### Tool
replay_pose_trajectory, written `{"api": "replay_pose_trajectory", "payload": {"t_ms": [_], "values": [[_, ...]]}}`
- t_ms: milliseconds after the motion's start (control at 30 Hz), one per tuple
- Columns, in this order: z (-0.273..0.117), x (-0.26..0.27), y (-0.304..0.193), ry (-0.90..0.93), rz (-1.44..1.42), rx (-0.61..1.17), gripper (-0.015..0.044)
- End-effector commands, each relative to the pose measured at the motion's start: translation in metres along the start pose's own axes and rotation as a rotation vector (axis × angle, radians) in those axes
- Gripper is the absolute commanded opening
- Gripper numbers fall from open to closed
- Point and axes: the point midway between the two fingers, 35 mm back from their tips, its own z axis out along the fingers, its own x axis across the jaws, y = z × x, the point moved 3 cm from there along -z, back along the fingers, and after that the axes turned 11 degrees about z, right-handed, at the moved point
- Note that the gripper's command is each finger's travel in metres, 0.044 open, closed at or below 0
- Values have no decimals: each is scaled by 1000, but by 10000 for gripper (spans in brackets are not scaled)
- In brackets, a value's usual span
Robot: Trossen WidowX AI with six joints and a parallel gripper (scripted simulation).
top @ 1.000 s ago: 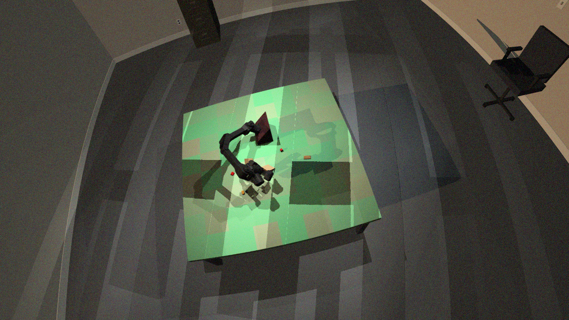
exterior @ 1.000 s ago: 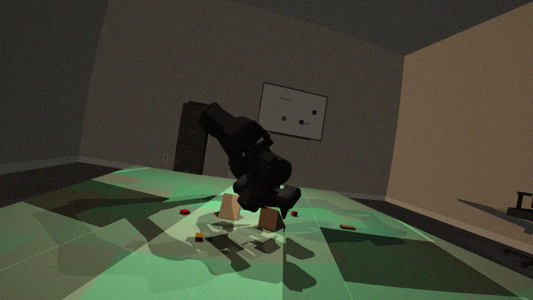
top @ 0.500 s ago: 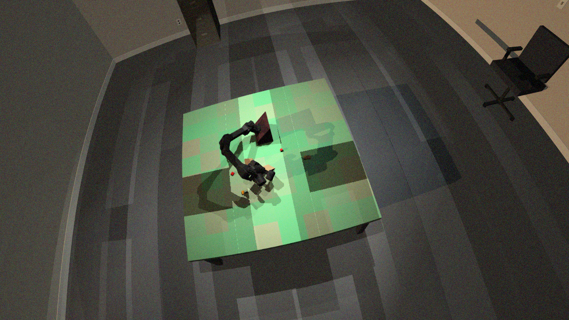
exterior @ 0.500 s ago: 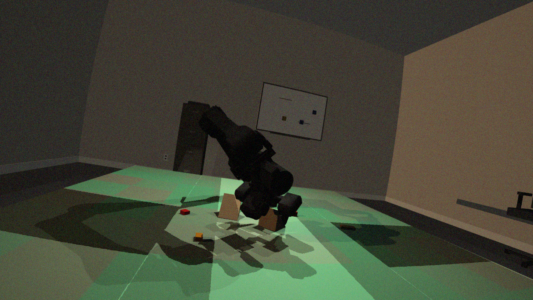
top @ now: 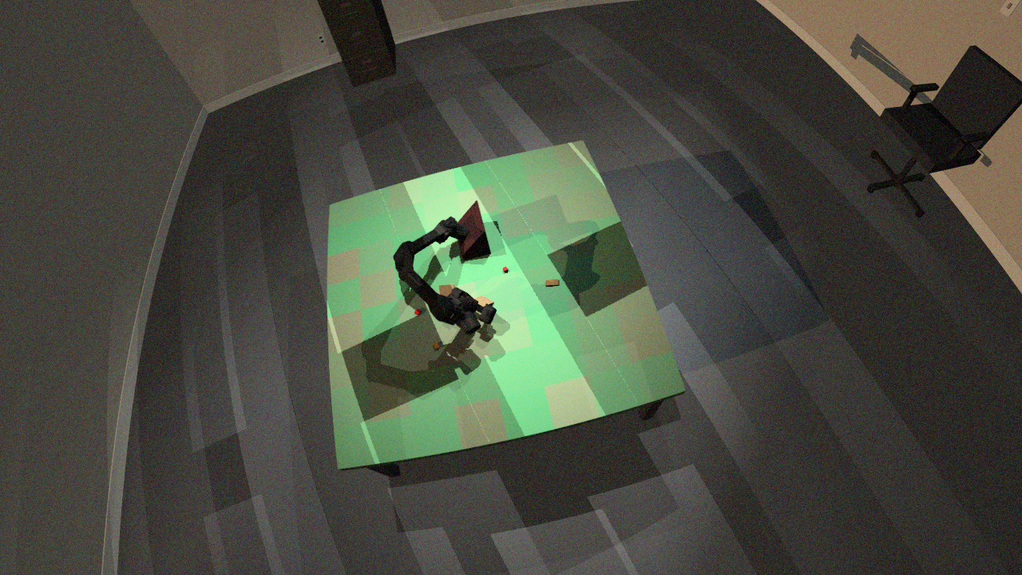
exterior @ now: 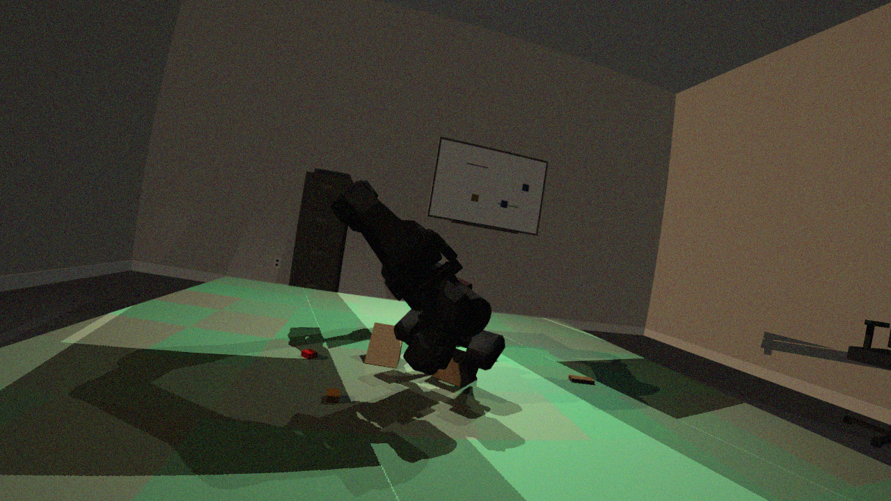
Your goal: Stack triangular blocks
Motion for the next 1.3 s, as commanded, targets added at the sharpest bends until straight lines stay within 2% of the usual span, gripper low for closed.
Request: {"api": "replay_pose_trajectory", "payload": {"t_ms": [0,233,500,633,1267], "values": [[1,0,1,-2,-3,-5,256],[1,0,1,-2,-3,-5,210],[-2,0,-2,-1,-1,0,0],[-1,-1,-5,6,-3,-41,0],[1,-10,-53,103,-8,-527,0]]}}
